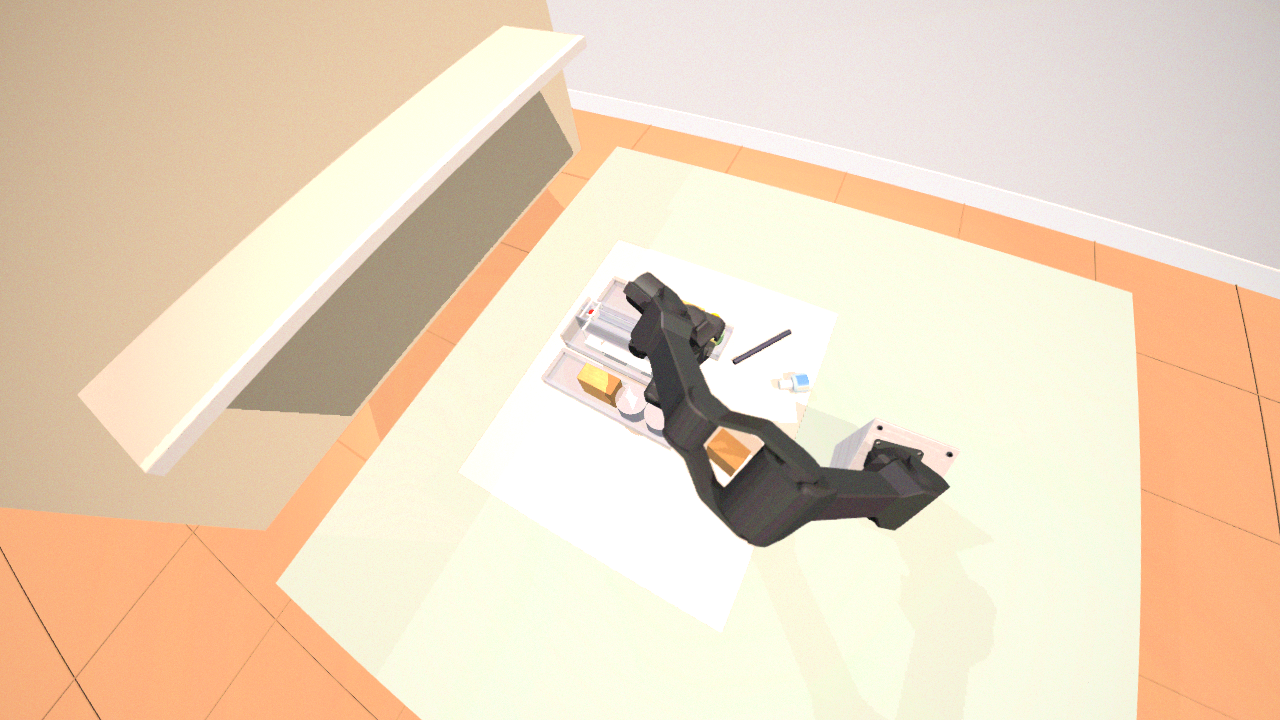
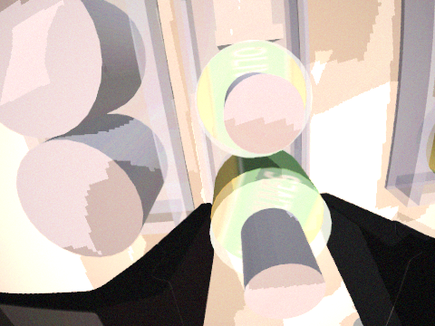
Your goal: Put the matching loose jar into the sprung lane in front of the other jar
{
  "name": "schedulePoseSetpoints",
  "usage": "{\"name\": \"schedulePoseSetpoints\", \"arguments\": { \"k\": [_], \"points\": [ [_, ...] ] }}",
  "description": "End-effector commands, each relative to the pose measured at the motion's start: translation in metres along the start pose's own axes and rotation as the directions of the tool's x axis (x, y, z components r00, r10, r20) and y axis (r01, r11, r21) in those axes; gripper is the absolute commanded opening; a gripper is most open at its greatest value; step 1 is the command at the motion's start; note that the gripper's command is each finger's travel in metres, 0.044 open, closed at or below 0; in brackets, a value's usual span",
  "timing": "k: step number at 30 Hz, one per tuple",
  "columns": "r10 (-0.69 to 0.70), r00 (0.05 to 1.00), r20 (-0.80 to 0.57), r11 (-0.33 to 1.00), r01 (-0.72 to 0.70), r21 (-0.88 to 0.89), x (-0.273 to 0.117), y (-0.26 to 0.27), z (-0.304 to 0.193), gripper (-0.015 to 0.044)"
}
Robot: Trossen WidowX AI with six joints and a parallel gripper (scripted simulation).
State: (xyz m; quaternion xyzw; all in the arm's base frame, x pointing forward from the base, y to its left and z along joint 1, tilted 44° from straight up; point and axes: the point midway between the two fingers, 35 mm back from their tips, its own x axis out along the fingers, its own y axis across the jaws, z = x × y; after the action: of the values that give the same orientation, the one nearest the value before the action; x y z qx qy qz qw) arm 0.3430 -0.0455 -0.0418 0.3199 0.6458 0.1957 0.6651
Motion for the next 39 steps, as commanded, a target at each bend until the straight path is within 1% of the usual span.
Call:
{"name": "schedulePoseSetpoints", "arguments": {
  "k": [1, 39],
  "points": [
    [0.008, 1.0, 0.017, 1.0, -0.007, -0.008, -0.0017, 0.0023, 0.0061, 0.0],
    [0.008, 1.0, 0.017, 1.0, -0.008, -0.008, 0.0061, 0.0024, 0.0073, 0.0]
  ]
}}
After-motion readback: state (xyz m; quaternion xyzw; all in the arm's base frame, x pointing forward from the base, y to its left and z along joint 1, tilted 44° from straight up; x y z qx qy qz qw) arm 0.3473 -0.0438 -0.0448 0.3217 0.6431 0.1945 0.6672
